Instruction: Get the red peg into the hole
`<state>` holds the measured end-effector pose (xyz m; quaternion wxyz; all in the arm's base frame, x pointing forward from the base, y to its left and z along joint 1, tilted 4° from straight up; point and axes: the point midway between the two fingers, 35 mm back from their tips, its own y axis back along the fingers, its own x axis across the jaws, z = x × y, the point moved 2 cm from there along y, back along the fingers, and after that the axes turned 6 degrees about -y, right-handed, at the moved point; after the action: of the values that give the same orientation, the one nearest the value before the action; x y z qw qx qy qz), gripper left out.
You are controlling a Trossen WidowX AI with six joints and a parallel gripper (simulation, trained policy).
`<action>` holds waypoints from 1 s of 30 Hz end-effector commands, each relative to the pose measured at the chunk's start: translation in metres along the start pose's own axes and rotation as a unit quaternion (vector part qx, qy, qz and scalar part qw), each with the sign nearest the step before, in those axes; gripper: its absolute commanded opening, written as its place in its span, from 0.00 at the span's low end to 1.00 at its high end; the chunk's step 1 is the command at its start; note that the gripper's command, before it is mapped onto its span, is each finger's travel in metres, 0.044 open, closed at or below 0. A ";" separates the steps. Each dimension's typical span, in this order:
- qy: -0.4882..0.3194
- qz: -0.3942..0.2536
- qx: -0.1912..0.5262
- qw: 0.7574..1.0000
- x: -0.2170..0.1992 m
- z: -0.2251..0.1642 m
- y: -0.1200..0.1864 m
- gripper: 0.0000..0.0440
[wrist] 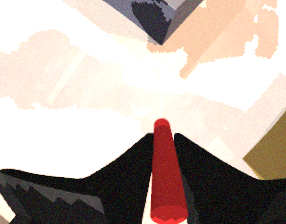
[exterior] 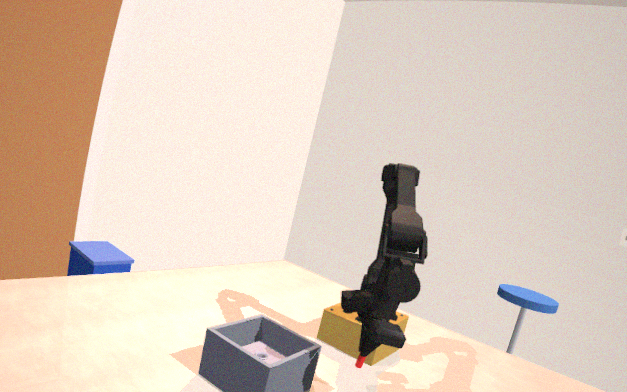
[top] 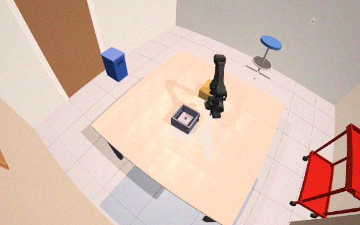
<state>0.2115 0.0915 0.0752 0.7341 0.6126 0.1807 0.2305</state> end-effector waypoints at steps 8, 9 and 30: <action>0.012 0.035 -0.037 0.999 0.015 0.040 0.039 0.00; 0.012 0.037 -0.040 0.998 0.016 0.044 0.042 0.00; -0.054 0.046 -0.061 0.996 0.019 0.130 0.039 0.00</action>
<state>0.2860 0.0115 0.1386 0.7658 0.5851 0.1064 0.2447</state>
